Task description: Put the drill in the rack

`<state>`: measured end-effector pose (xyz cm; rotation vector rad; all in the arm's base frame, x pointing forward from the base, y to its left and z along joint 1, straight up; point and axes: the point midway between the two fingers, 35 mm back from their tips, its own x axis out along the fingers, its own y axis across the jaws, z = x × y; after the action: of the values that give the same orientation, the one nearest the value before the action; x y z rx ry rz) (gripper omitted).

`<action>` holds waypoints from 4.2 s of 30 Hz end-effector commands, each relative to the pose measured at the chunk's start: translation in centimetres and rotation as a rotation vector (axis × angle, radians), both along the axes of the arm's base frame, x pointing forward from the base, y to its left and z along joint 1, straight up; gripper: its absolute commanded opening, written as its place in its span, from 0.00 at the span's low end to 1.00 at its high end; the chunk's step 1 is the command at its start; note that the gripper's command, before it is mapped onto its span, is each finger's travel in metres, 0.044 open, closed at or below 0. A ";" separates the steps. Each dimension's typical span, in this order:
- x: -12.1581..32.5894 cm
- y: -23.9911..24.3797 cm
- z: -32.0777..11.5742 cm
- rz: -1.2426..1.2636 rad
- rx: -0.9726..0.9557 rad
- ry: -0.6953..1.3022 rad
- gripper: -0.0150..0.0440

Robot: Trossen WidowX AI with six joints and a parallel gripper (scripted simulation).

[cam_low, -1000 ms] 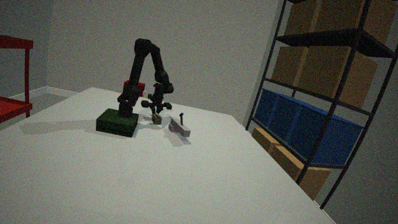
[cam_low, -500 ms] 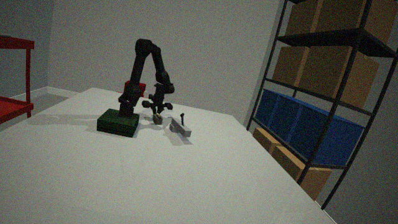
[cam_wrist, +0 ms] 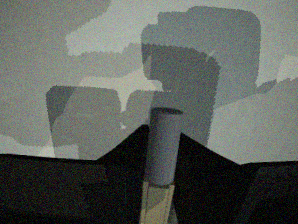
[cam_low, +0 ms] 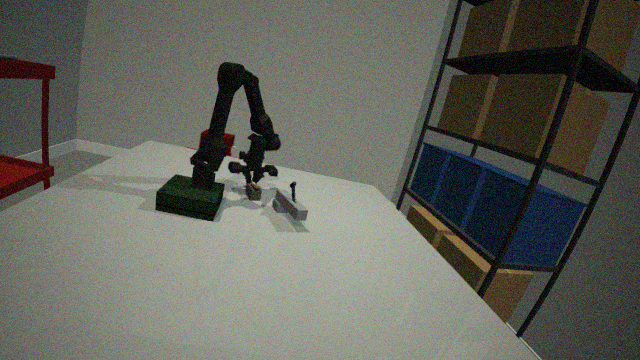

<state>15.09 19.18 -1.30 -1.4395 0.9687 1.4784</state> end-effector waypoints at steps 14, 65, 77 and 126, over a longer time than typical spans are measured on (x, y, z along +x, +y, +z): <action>0.3 -0.7 -0.2 -0.008 -0.024 -0.006 0.25; 0.3 -0.7 -0.2 -0.008 -0.024 -0.006 0.25; 0.0 0.0 0.0 0.000 0.000 0.000 0.74; 25.7 1.1 27.9 -1.358 1.159 -0.557 1.00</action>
<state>38.63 21.36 23.05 -0.2861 0.4496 0.4217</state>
